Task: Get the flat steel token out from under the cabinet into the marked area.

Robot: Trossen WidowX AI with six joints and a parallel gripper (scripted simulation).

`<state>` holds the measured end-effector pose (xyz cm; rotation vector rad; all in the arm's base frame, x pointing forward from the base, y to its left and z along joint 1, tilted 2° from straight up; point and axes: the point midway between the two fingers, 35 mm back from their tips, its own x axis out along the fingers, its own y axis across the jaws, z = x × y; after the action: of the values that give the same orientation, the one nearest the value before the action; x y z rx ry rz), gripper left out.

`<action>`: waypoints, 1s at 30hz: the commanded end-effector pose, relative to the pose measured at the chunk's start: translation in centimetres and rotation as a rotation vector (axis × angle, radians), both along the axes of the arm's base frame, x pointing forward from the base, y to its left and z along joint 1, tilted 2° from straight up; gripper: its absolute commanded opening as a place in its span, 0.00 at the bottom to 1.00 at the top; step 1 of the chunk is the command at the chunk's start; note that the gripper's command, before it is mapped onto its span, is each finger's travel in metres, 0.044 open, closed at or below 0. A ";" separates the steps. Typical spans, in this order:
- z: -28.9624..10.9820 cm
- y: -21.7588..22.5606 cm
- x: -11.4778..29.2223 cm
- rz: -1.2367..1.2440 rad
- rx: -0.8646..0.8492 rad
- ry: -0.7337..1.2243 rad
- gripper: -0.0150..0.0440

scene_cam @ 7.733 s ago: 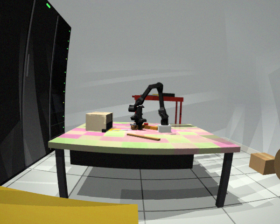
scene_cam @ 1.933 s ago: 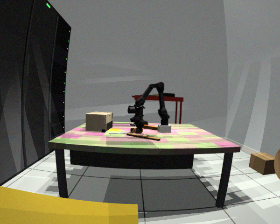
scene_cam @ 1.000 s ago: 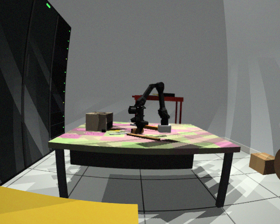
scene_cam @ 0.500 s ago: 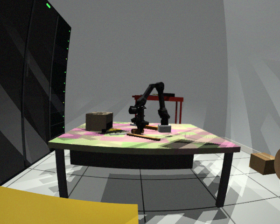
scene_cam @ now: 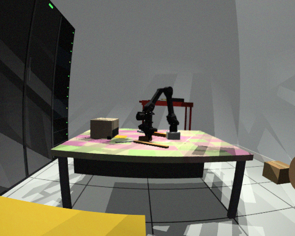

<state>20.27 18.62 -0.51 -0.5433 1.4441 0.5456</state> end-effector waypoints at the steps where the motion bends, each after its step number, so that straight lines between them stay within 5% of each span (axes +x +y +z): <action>1: 0.1 0.6 -0.1 0.000 0.003 -0.003 0.25; 30: 0.1 0.6 -0.1 -0.221 0.014 0.002 0.25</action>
<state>20.13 19.19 -0.45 -0.3937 1.4757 0.4063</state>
